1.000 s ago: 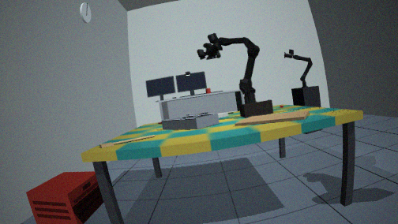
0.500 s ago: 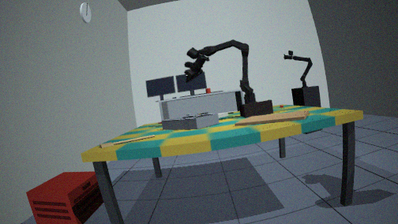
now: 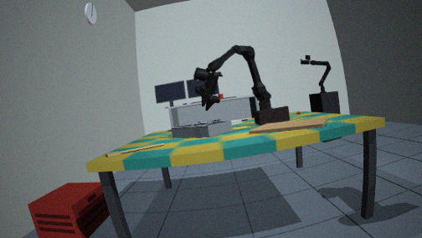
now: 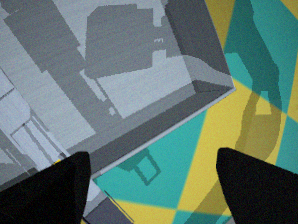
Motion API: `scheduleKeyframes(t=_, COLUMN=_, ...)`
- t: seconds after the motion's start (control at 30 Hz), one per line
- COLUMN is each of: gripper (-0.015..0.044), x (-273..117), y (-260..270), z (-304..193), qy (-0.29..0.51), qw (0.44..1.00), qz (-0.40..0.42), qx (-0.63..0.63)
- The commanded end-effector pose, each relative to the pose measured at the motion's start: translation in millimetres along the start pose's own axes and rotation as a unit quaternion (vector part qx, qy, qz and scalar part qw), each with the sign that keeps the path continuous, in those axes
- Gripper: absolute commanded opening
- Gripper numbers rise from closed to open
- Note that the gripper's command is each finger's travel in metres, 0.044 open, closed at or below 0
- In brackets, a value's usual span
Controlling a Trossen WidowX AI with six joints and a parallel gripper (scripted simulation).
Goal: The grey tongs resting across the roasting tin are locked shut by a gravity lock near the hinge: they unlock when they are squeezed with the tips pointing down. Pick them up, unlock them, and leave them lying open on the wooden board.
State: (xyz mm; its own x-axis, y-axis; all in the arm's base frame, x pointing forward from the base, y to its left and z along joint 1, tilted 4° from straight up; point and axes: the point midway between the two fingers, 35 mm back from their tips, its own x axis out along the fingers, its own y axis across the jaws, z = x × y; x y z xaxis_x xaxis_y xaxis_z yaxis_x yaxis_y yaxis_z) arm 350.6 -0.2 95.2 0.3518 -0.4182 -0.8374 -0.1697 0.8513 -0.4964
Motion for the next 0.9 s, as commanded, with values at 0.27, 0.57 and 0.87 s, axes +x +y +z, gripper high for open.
scheduleKeyframes(t=0.27, gripper=0.0260, x=6, y=73, z=-17, qy=0.037, qw=0.986, qz=-0.010, qx=-0.162)
scheduleKeyframes(t=0.57, gripper=0.0260, x=8, y=74, z=-7, qy=0.036, qw=0.986, qz=-0.010, qx=-0.162)
scheduleKeyframes(t=0.87, gripper=0.0260, x=12, y=74, z=-7, qy=0.036, qw=0.986, qz=-0.010, qx=-0.162)
